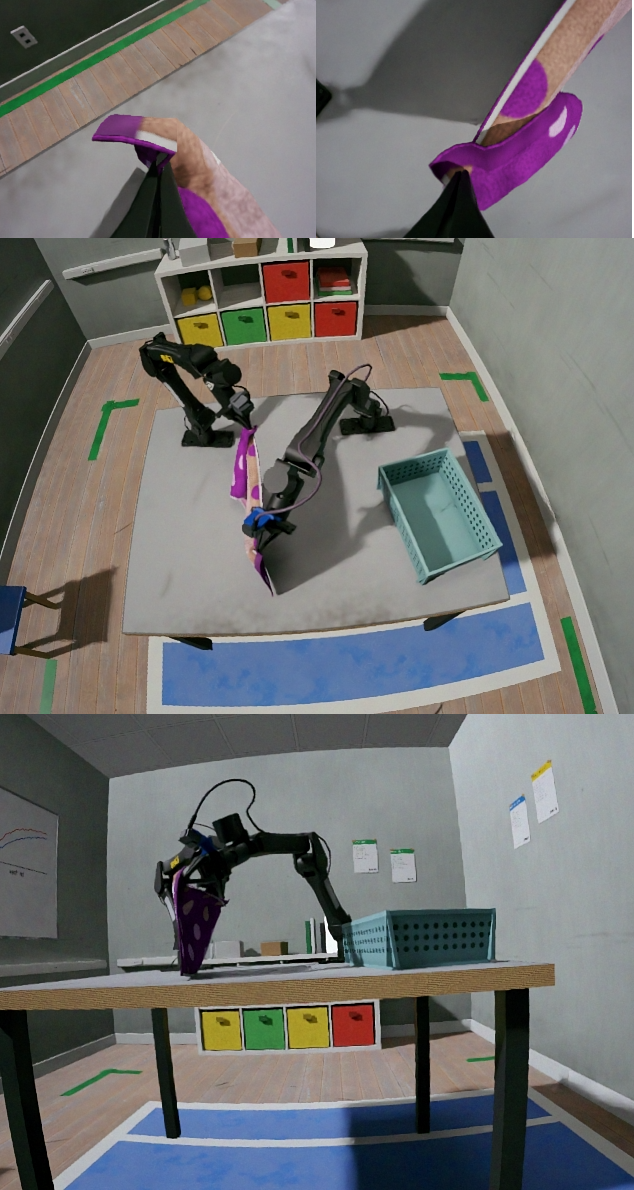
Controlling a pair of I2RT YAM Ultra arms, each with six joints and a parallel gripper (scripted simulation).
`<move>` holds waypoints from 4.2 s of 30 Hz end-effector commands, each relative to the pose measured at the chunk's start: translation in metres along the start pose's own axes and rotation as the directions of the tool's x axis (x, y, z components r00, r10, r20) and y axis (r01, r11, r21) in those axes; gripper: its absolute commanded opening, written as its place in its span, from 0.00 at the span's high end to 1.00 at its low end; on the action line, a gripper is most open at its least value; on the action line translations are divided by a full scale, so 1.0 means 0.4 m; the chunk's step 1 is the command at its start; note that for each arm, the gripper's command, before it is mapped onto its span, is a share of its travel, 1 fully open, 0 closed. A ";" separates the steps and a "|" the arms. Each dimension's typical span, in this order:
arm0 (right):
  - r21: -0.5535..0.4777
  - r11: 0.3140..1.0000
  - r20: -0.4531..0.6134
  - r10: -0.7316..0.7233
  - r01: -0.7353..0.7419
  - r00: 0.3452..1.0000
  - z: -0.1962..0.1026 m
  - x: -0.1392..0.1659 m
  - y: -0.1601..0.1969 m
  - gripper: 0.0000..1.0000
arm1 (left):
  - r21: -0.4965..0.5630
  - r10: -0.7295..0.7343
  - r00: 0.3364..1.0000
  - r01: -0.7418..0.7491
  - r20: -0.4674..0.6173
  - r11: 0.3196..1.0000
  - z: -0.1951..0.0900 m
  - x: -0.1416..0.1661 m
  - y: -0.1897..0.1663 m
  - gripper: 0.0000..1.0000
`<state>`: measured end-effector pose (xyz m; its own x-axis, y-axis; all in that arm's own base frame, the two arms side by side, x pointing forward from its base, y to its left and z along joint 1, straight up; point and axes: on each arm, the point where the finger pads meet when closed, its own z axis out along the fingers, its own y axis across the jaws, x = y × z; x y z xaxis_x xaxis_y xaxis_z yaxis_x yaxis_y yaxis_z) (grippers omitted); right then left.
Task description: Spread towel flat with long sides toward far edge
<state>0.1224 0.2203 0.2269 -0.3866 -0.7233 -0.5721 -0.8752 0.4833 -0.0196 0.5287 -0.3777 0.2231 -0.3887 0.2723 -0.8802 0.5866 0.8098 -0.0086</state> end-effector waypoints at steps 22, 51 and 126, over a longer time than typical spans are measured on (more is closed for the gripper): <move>-0.163 0.969 0.004 -0.187 0.185 0.982 0.344 0.009 0.216 1.00 | -0.163 -0.127 0.910 0.067 -0.394 0.984 -0.026 0.294 0.253 1.00; -0.223 0.936 0.064 -0.265 0.272 0.962 0.621 -0.043 0.396 1.00 | -0.291 -0.252 0.879 0.137 -0.405 0.947 -0.055 0.592 0.435 1.00; -0.158 0.969 0.031 -0.190 0.193 0.981 0.297 -0.061 0.224 0.36 | -0.162 -0.134 0.919 0.078 -0.370 0.984 -0.070 0.255 0.255 0.36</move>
<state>0.0879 0.3389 0.1391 -0.2057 -0.7902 -0.5772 -0.9677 0.2520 -0.0002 0.5291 -0.2522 0.1378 -0.7064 0.3343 -0.6238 0.4290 0.9033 -0.0017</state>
